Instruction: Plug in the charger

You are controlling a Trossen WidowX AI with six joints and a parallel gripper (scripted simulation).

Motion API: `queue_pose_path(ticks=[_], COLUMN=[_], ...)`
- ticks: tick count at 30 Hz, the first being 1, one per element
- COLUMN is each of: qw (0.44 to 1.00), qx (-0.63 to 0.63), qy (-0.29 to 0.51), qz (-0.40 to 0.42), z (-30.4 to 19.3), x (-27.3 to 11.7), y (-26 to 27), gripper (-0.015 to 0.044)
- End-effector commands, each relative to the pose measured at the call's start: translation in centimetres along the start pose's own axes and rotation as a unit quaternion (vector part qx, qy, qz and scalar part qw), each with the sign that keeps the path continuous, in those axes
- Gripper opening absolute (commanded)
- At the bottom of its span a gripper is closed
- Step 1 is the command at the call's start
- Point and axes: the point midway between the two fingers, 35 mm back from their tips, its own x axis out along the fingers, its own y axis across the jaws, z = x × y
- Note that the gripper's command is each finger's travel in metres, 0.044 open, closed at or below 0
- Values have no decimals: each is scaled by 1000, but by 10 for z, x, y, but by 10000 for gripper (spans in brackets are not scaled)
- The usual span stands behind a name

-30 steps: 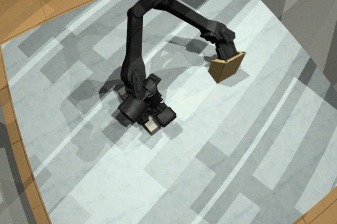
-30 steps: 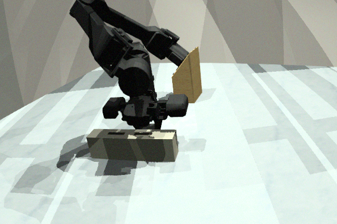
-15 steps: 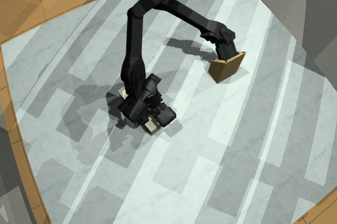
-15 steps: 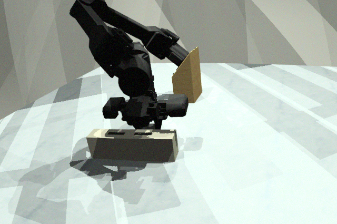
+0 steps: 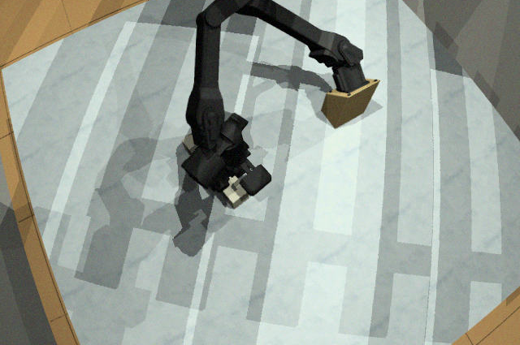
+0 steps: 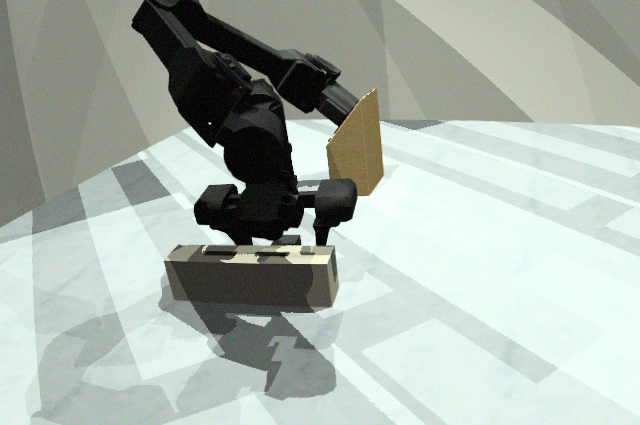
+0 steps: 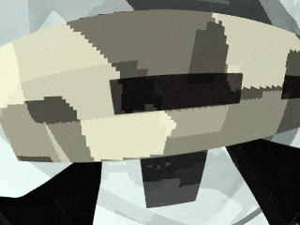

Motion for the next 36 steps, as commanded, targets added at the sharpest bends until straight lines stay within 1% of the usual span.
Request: queue_pose_path(ticks=[1,36], qw=[1000,1000], qx=[1,7], qy=[-1,-10], qz=[0,0], z=[0,-9], x=[0,1], y=[0,0], gripper=[440,440])
